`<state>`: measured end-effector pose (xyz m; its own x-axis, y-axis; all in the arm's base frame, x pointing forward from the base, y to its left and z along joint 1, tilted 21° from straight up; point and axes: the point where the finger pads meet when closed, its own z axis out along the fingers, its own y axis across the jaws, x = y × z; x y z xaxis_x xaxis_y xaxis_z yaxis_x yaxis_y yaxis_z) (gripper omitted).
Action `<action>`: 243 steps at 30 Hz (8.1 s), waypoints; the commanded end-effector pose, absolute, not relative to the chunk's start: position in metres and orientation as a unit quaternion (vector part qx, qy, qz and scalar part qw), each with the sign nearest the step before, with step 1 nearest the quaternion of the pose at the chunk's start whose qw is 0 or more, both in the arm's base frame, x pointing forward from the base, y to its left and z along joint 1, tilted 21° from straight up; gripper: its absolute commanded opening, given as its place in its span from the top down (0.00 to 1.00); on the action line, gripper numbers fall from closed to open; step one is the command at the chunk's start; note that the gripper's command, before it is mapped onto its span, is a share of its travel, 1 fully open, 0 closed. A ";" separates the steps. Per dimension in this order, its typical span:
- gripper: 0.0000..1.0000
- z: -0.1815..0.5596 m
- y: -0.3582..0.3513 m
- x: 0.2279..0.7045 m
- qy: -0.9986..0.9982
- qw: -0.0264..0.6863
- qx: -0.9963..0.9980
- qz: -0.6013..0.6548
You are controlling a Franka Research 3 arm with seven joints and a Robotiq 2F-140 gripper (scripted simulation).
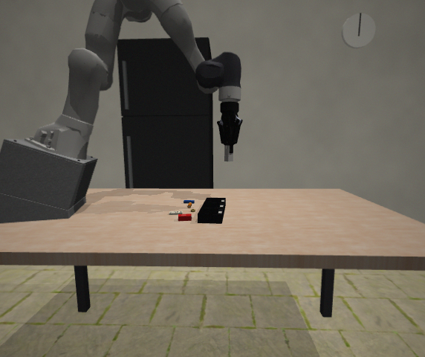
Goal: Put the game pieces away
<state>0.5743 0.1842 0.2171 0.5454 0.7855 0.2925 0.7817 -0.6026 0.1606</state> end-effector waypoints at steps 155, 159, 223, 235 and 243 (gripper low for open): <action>0.95 0.011 0.022 0.609 0.039 -0.077 0.983 0.161; 0.95 0.011 0.022 0.609 0.039 -0.077 0.983 0.161; 0.95 0.060 0.073 0.585 0.039 -0.077 0.983 0.161; 0.95 0.063 0.097 0.581 0.039 -0.077 0.983 0.161; 0.95 0.053 0.099 0.585 0.039 -0.077 0.983 0.161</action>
